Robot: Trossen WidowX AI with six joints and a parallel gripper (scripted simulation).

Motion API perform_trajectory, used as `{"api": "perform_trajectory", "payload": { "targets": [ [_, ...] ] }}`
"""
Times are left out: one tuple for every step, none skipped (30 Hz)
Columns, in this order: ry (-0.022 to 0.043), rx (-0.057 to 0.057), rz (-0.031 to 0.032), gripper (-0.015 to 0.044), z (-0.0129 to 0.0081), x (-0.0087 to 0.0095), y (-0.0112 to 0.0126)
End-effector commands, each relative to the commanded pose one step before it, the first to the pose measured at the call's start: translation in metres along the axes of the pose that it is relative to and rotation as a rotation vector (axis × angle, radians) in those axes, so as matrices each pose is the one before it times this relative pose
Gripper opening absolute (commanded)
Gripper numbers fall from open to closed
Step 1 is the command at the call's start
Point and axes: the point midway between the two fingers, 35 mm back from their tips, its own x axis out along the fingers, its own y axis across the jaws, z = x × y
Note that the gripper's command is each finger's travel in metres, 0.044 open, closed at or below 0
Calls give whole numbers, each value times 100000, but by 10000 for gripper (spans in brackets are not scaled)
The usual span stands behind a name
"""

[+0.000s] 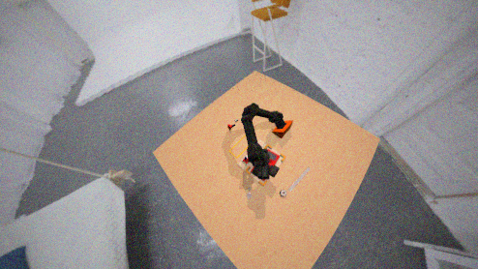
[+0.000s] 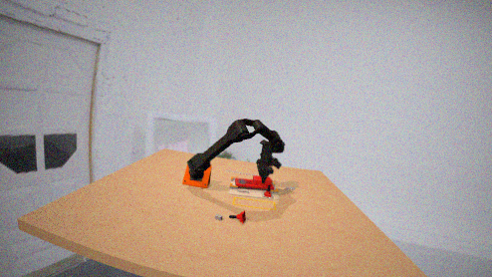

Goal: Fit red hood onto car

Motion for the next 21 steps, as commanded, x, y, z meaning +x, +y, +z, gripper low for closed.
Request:
{"api": "perform_trajectory", "payload": {
  "targets": [
    [-229, -78, -99, 0, 32, -10, -7],
    [126, 63, 75, 0, -20, -24, 6],
    [48, 24, 29, 0, -7, -9, 2],
    [0, 0, 0, 0, 0, 0, 0],
    [57, -15, -9, 26, -8, 46, -3],
    [0, 0, 0, 53, 0, 0, 0],
    [0, 0, 0, 79, 0, 0, 0],
    [0, 0, 0, 105, 0, 0, 0],
    [0, 0, 0, 131, 0, 0, 0],
    [0, 0, 0, 157, 0, 0, 0],
    [0, 0, 0, 184, 0, 0, 0],
    [0, 0, 0, 210, 0, 0, 0],
    [0, 0, 0, 236, 0, 0, 0],
    [0, 0, 0, 263, 0, 0, 0],
    [0, 0, 0, 289, 0, 0, 0],
    [0, 0, 0, 315, 0, 0, 0],
    [0, 0, 0, 341, 0, 0, 0],
    [0, 0, 0, 368, 0, 0, 0],
    [0, 0, 0, 394, 0, 0, 0],
    [0, 0, 0, 420, 0, 0, 0],
    [0, 0, 0, 440, 0, 0, 0]
  ]
}}
